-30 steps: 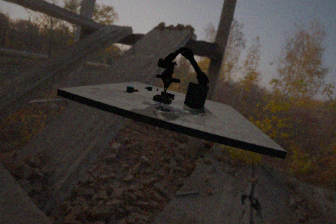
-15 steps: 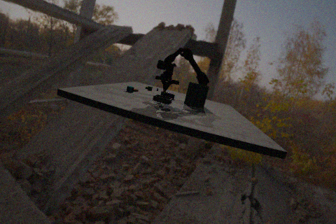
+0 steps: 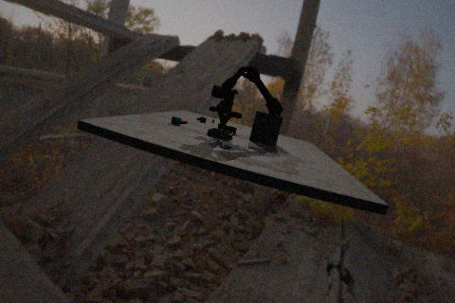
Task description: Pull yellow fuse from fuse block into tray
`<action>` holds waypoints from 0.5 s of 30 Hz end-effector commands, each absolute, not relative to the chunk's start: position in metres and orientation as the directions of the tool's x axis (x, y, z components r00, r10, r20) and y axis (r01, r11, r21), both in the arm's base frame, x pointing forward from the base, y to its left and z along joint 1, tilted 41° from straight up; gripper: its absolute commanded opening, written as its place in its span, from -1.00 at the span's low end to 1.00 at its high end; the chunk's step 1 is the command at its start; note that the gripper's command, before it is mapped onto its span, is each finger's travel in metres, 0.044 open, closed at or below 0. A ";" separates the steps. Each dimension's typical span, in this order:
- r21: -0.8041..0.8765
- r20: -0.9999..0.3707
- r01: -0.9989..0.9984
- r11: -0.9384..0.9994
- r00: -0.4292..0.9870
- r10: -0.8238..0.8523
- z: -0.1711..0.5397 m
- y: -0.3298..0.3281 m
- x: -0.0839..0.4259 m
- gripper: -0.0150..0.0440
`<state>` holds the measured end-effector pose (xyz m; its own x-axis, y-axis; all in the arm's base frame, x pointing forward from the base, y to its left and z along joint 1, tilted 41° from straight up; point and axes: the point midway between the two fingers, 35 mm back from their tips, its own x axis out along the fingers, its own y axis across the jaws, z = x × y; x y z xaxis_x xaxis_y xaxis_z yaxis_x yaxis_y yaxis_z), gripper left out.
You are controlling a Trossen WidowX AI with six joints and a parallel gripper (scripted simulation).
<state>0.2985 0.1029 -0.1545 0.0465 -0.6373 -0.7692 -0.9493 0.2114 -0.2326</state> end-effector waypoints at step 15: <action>-0.231 -0.768 -0.950 0.208 0.047 -0.638 -0.135 0.119 0.297 0.63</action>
